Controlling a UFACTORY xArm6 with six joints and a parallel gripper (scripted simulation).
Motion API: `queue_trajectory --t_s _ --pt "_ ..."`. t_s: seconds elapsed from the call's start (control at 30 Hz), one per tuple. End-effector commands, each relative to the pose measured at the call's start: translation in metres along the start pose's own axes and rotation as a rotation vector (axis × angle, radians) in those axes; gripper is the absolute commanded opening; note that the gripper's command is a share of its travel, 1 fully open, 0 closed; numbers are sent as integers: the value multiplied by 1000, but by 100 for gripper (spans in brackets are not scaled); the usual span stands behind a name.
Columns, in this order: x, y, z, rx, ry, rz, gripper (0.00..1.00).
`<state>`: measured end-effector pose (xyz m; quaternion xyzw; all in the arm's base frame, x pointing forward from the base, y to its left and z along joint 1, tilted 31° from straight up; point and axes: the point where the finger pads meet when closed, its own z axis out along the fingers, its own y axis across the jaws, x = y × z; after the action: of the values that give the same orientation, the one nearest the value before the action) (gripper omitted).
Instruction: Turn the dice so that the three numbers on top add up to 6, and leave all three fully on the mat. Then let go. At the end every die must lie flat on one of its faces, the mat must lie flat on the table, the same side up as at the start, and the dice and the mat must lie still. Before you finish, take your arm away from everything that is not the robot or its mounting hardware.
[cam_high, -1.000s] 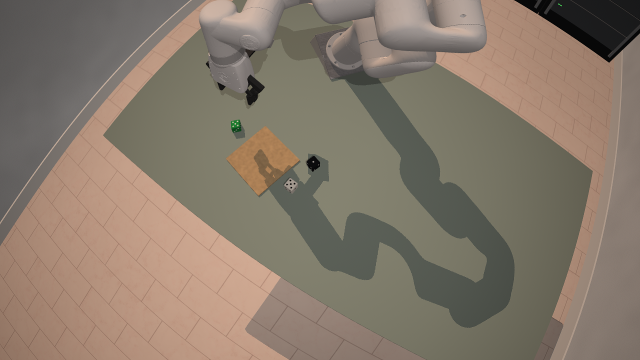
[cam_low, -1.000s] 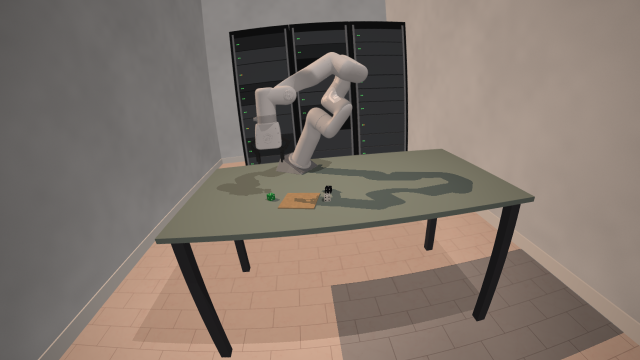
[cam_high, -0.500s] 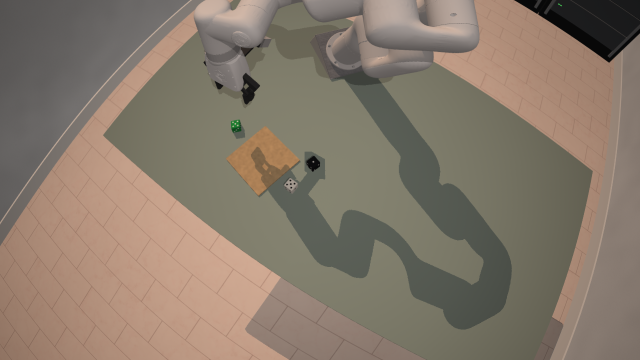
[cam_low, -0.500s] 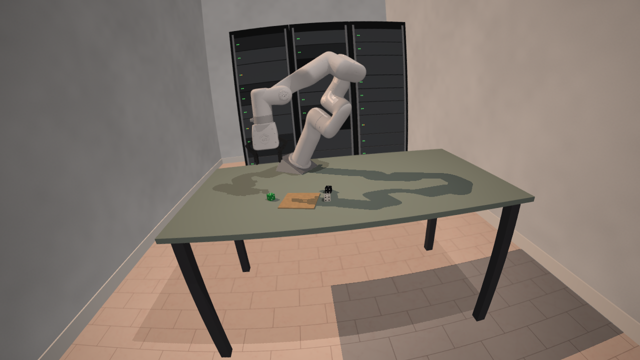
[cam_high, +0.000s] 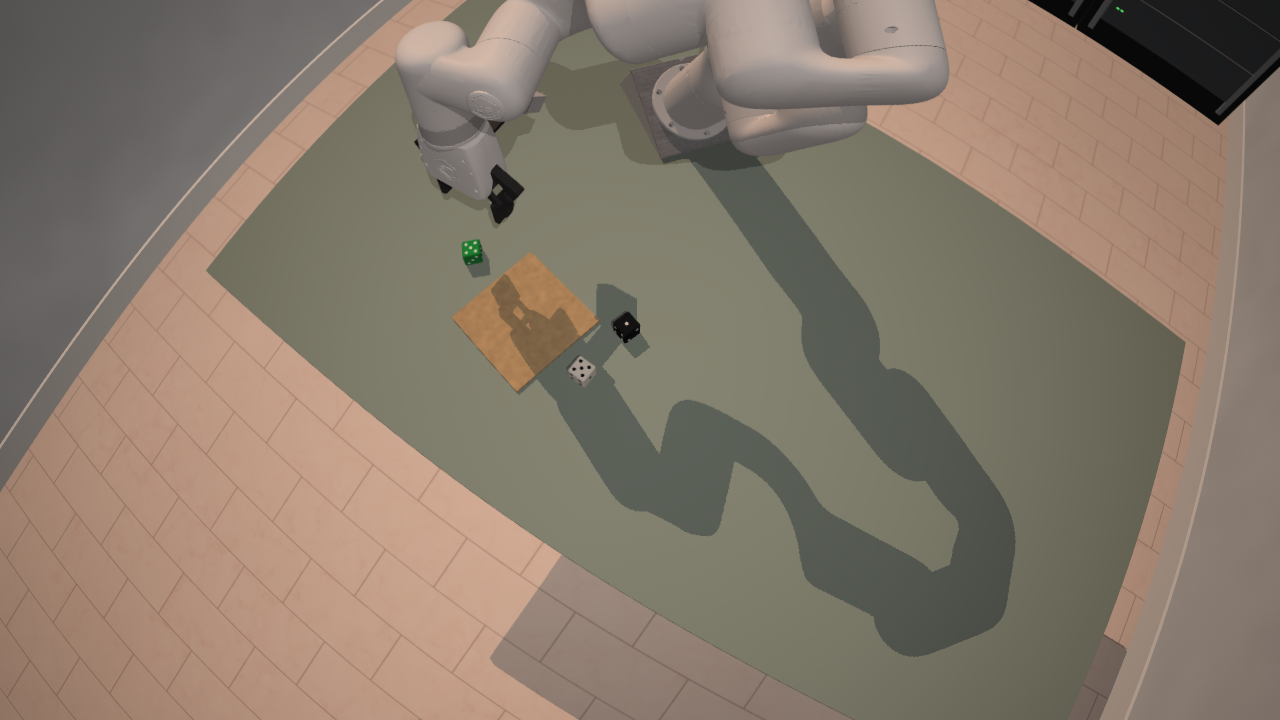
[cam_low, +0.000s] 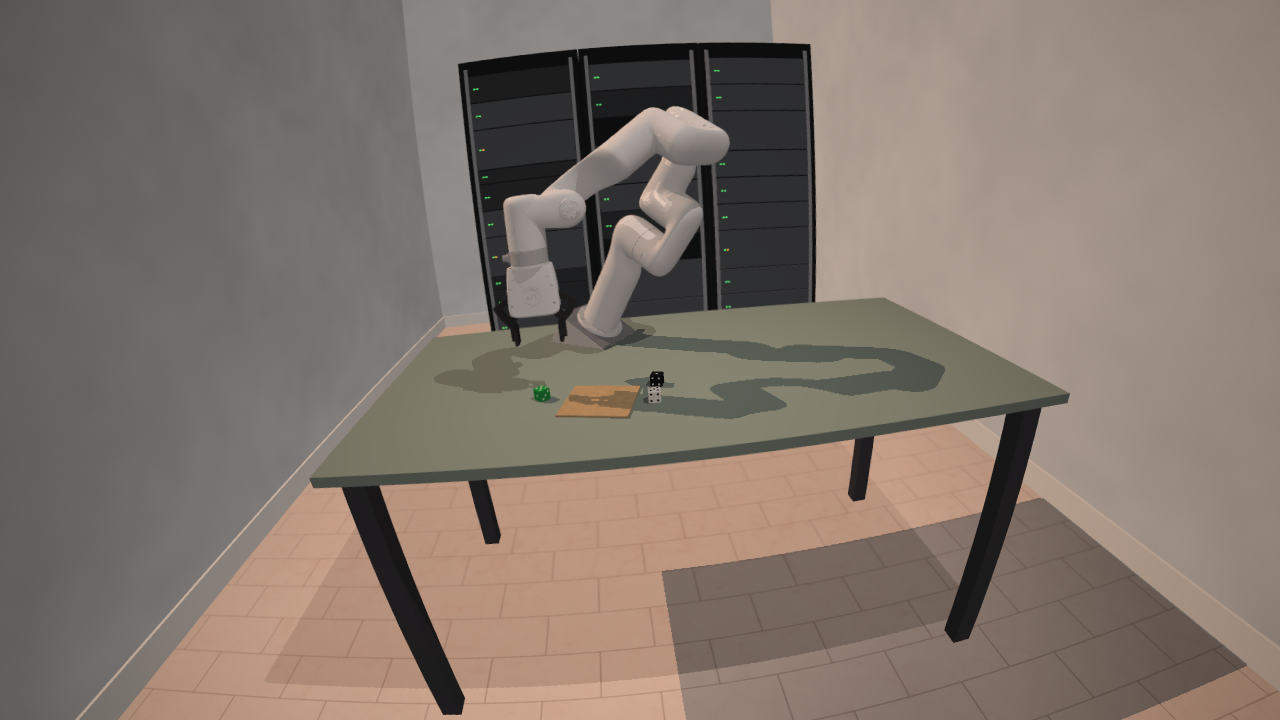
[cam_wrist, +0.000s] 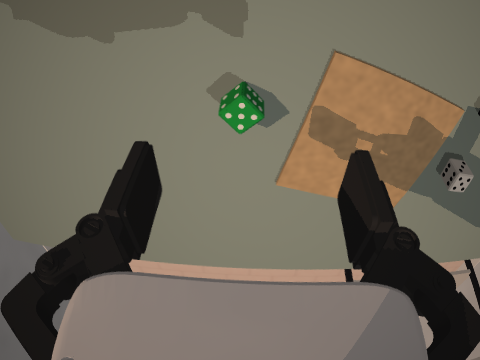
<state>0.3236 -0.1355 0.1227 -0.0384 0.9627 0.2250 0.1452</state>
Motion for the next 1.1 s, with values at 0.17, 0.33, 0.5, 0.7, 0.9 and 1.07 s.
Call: queue_trajectory --t_s 0.17,0.33,0.5,0.7,0.9,1.07 --pt "-6 -3 57 4 -6 -2 100" --pt "-6 -3 67 4 -6 -2 100" --pt "-6 -3 67 4 -6 -2 100" --pt "-6 -3 67 4 -6 -2 100" --pt "-6 -3 67 4 -6 -2 100" --pt "-6 -3 67 4 -6 -2 100"
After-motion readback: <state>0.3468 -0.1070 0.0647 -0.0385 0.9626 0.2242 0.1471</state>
